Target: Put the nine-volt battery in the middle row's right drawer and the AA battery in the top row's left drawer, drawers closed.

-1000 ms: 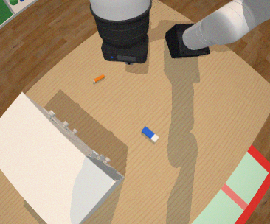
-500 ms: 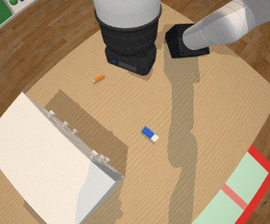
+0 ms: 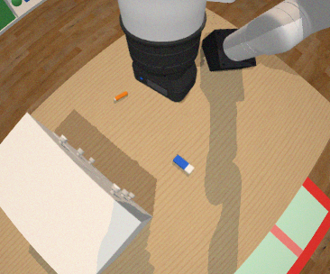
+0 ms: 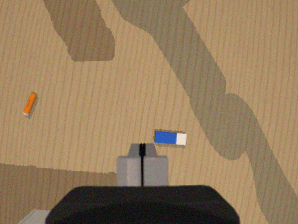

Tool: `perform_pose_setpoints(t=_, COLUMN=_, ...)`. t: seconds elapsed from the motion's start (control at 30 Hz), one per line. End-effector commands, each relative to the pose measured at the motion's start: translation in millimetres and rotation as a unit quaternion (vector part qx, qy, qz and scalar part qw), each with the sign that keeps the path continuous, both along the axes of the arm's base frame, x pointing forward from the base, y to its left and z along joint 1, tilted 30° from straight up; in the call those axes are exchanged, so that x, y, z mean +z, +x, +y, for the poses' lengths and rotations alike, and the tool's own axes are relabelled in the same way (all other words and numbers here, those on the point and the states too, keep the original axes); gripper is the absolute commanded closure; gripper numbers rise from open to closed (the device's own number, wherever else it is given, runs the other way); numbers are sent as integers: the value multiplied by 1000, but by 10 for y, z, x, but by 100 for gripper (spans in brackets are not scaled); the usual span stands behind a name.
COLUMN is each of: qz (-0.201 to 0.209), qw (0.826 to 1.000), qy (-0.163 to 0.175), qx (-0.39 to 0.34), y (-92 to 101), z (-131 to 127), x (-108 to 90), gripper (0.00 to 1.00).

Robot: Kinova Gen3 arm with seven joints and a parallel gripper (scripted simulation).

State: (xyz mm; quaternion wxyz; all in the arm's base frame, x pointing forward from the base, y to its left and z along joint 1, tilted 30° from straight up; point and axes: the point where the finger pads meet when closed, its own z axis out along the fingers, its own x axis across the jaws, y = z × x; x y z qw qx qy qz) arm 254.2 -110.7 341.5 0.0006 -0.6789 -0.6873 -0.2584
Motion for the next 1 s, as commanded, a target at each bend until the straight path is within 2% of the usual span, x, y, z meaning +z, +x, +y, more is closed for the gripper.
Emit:
perform_pose_setpoints(t=0.0, qz=3, qw=1000, qy=0, qx=-7, y=5, z=7, x=15, gripper=100)
perform_pose_setpoints(t=0.97, qz=10, qw=999, qy=9, qx=-29, y=22, z=48, x=44, gripper=100)
